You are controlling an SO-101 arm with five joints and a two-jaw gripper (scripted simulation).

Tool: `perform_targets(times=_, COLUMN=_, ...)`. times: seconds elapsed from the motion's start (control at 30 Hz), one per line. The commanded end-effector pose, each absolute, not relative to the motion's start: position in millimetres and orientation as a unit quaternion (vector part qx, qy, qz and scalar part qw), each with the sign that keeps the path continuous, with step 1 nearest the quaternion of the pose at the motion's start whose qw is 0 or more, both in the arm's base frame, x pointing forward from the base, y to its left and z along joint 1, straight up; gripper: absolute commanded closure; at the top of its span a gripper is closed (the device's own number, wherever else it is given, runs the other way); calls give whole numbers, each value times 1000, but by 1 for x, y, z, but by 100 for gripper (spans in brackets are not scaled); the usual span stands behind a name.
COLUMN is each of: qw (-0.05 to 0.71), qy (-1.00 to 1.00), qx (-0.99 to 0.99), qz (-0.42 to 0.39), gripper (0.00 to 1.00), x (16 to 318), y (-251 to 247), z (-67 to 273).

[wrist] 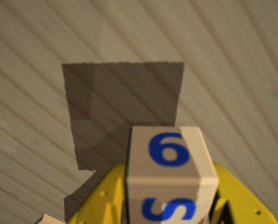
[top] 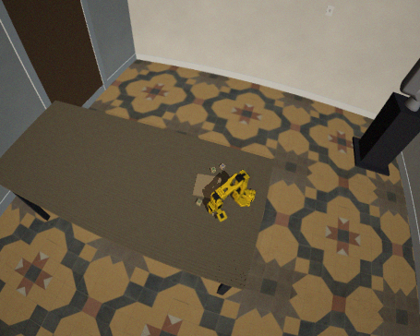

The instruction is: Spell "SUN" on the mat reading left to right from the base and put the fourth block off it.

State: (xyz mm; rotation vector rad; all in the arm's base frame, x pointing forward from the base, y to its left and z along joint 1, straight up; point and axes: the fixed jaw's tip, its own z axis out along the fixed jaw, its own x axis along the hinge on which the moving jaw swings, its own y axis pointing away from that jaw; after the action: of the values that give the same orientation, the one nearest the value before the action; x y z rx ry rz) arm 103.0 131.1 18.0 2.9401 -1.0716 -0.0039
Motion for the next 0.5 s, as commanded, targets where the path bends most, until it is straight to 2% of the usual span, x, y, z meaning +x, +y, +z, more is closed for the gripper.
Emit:
perform_targets(times=0.0, qw=-27, qy=-342, qx=939, qz=9, gripper=100, x=110, y=139, z=37)
perform_targets(times=0.47, qw=-27, qy=-342, qx=939, qz=9, gripper=100, x=108, y=137, z=69)
